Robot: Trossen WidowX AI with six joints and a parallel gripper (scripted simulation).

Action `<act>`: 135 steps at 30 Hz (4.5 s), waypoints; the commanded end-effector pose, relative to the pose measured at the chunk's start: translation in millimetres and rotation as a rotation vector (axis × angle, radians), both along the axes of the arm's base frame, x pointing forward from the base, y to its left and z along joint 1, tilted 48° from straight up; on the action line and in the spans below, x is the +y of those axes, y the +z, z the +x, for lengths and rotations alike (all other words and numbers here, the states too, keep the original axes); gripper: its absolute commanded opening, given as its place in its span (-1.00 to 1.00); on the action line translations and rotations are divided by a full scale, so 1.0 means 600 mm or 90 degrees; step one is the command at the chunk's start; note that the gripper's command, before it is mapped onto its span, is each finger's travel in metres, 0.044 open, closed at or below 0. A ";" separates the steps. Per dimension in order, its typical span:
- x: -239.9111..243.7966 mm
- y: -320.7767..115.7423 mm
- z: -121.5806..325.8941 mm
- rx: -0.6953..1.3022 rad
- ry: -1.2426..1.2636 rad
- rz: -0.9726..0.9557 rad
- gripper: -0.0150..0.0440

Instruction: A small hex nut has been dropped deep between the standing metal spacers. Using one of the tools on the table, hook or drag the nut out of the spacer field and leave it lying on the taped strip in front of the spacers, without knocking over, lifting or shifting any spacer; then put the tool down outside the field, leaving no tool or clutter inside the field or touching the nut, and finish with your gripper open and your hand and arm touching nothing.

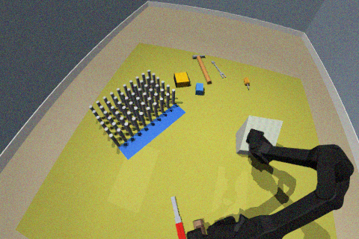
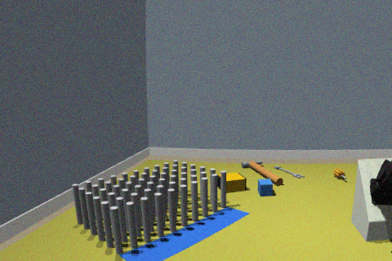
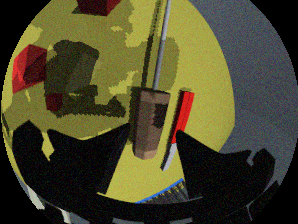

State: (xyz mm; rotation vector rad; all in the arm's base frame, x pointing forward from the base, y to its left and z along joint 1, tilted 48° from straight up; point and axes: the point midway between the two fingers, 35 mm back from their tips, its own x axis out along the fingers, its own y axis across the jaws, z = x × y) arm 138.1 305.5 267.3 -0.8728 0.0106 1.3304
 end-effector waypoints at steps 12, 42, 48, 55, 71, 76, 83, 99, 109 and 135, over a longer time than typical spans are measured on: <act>0.014 -0.015 -0.004 0.001 -0.003 0.001 0.21; -0.075 0.029 -0.006 0.000 -0.002 -0.004 -0.49; -0.093 -0.002 -0.017 0.001 -0.003 -0.006 -0.49; -0.090 -0.009 -0.018 0.002 -0.003 -0.007 -0.49; -0.056 -0.036 -0.017 0.003 -0.001 -0.008 -0.49; -0.046 -0.044 -0.018 0.003 0.000 -0.008 -0.49; -0.032 -0.057 -0.020 0.004 0.002 -0.009 -0.49; -0.017 -0.070 -0.023 -0.016 -0.009 0.010 -0.49; -0.017 -0.070 -0.023 -0.039 -0.026 0.027 -0.49; -0.019 -0.062 -0.018 -0.071 -0.053 0.051 0.58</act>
